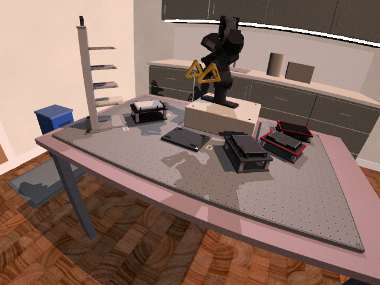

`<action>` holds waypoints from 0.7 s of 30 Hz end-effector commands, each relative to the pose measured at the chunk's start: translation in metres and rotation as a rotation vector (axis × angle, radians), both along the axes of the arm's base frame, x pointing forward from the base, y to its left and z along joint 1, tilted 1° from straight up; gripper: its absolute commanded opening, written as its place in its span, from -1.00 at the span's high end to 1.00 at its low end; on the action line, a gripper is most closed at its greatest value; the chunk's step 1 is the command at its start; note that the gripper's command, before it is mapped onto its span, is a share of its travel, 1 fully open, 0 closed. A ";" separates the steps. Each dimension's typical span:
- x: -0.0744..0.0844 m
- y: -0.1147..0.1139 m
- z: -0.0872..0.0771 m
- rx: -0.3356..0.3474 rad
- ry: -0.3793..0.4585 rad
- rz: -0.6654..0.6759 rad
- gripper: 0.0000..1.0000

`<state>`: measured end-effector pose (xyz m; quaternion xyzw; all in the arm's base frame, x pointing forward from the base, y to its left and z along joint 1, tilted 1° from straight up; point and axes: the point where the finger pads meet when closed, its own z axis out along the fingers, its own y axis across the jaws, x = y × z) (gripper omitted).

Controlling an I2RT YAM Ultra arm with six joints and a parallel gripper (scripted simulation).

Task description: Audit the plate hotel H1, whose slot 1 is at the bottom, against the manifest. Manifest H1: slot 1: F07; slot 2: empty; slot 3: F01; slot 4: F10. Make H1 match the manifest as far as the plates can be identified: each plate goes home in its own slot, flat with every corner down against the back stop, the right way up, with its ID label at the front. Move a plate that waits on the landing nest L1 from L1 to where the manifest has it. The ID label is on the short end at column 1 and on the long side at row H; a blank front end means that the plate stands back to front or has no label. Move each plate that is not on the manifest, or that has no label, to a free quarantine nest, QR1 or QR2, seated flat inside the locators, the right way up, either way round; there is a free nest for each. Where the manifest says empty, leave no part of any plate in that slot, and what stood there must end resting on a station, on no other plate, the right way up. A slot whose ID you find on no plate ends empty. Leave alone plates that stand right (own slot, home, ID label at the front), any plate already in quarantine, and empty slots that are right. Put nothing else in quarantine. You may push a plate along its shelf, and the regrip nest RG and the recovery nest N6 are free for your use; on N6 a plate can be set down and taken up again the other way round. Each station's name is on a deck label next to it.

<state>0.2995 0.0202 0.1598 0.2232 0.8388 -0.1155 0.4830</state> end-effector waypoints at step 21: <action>0.011 -0.066 0.005 -0.009 -0.011 0.021 -1.00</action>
